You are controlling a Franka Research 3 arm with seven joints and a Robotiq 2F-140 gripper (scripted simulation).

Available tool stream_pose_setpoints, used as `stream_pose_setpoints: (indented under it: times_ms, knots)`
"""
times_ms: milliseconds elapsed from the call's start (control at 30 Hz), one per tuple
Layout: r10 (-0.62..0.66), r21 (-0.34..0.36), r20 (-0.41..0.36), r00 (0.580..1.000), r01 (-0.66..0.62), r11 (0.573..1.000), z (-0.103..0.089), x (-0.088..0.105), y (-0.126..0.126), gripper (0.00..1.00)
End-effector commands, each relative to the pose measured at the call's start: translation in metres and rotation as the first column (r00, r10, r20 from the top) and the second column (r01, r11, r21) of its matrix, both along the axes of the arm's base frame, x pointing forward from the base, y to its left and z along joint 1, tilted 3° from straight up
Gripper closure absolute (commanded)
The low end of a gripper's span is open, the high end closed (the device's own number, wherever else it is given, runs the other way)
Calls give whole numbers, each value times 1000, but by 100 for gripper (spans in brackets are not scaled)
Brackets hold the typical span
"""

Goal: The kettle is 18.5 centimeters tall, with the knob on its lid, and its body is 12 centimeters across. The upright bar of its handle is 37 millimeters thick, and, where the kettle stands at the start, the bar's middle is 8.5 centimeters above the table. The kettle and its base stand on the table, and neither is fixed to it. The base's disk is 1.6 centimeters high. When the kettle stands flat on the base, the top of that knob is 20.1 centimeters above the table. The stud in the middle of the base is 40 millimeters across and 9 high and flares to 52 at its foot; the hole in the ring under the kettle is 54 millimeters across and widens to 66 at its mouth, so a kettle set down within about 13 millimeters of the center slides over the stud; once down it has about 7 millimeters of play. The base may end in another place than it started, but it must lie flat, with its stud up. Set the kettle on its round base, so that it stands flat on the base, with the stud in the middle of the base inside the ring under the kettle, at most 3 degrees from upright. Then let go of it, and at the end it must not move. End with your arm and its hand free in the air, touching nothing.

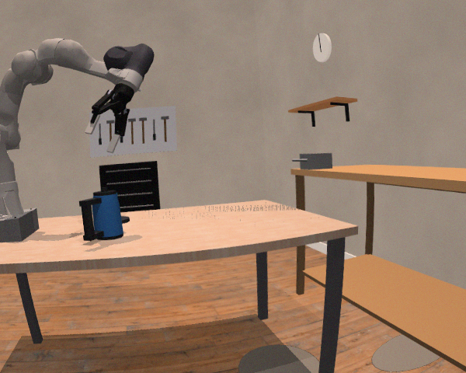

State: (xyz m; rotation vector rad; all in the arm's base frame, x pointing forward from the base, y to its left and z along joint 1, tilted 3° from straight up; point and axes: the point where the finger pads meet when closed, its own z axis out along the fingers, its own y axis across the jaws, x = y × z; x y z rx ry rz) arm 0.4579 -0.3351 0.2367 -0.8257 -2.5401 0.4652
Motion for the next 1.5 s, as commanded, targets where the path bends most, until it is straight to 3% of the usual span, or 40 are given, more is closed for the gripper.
stream_pose_setpoints:
  times_ms: [0,533,567,800,1133,1300,1467]
  knots:
    - [0,0,0,1000,0,1000,0,0,0,0]
    - [0,0,0,1000,0,1000,0,0,0,0]
    - [0,0,0,1000,0,1000,0,0,0,53]
    - [21,16,3,1000,-21,1000,-1,0,1,53]
    - [133,100,28,991,-135,986,-6,-2,8,53]
    - [258,182,69,964,-266,947,-11,-4,16,53]
    - [403,260,134,905,-425,867,-17,-6,27,53]
